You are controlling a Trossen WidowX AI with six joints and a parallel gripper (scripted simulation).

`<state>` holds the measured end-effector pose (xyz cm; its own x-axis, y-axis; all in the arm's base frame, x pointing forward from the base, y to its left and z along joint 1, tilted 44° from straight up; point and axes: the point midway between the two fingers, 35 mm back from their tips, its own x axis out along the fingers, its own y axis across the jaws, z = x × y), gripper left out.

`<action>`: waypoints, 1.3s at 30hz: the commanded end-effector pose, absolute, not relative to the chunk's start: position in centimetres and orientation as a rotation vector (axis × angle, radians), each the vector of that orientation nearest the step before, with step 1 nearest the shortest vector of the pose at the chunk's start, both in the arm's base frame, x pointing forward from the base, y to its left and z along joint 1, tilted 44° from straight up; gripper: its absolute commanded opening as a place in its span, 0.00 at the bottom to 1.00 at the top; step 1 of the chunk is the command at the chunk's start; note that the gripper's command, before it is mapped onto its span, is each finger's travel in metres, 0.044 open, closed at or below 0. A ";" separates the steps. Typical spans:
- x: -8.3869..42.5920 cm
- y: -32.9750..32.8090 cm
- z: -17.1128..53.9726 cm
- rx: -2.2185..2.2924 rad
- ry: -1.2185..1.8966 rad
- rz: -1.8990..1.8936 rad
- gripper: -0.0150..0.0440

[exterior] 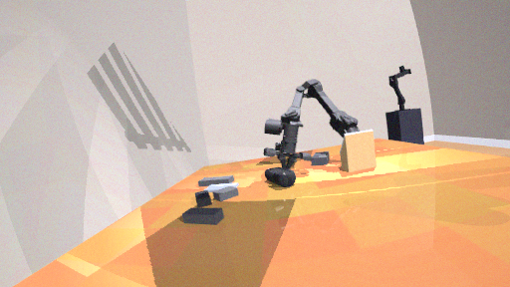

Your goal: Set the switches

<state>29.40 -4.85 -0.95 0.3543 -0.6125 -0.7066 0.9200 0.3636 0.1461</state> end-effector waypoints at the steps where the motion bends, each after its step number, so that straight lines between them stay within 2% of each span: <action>1: 30.1 -4.8 -1.3 0.590 0.616 -1.069 0.25; 9: 31.1 -4.6 -1.4 0.590 0.616 -1.069 0.25; 19: 24.4 -2.2 2.8 0.588 0.617 -1.070 0.25; 26: 24.6 -2.1 2.8 0.584 0.621 -1.068 0.25; 32: 29.8 -1.8 2.7 0.472 0.740 -0.988 0.25; 39: 30.0 -1.8 2.8 0.460 0.752 -0.980 0.25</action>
<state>29.61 -1.69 3.01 0.3506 -0.5745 -0.7396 0.8763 0.4799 0.0427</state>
